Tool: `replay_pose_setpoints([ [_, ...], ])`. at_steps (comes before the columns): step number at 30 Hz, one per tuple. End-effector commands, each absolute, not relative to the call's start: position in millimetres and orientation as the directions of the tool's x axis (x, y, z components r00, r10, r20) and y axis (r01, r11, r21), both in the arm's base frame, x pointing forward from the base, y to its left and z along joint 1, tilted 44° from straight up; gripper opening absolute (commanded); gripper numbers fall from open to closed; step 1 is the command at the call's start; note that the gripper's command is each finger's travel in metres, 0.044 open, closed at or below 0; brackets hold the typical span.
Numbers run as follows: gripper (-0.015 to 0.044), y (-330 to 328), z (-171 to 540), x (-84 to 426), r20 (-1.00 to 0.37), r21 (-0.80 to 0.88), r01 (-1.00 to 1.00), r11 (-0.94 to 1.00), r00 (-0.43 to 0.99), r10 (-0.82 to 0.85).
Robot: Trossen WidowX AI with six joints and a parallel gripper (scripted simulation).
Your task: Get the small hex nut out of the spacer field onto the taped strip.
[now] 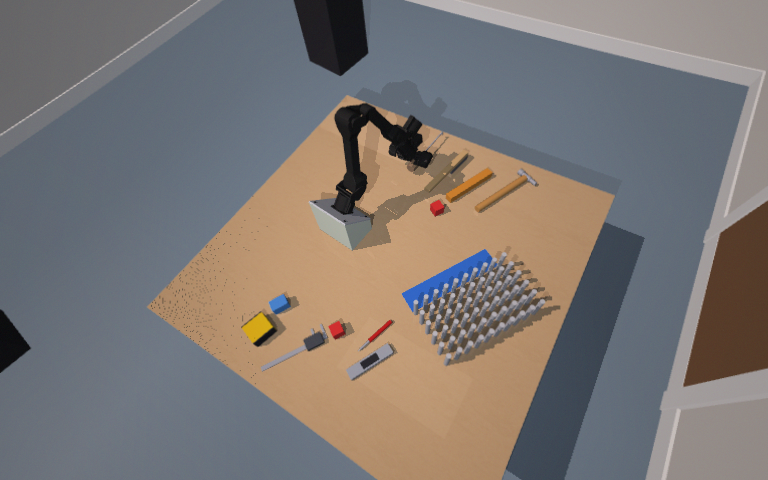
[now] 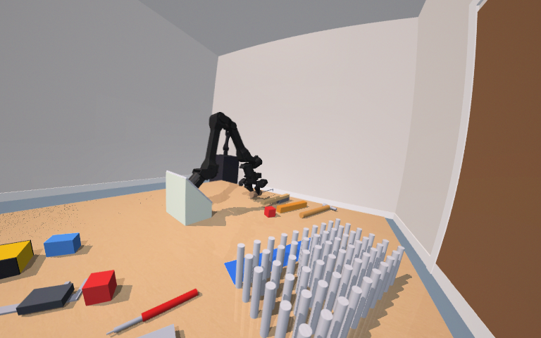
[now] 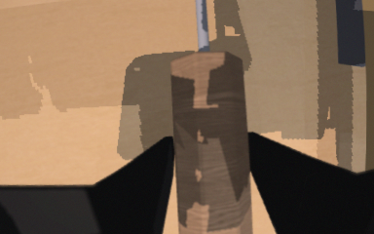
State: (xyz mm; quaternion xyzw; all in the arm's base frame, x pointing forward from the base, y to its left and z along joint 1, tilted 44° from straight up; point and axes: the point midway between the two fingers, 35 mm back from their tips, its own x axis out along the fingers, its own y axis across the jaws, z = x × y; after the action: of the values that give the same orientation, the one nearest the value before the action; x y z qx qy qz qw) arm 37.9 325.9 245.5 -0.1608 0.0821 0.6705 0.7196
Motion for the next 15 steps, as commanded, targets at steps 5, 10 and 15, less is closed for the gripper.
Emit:
replay_pose_setpoints([
  [5, 0.0000, 330, 237, 37, -0.336, -0.115, -0.992, 0.053, 0.090, 0.938],
  [10, 0.0000, 332, 232, 36, -0.336, -0.115, -0.992, 0.053, 0.090, 0.938],
  [15, 0.0000, 334, 228, 35, -0.336, -0.115, -0.992, 0.053, 0.089, 0.938],
])
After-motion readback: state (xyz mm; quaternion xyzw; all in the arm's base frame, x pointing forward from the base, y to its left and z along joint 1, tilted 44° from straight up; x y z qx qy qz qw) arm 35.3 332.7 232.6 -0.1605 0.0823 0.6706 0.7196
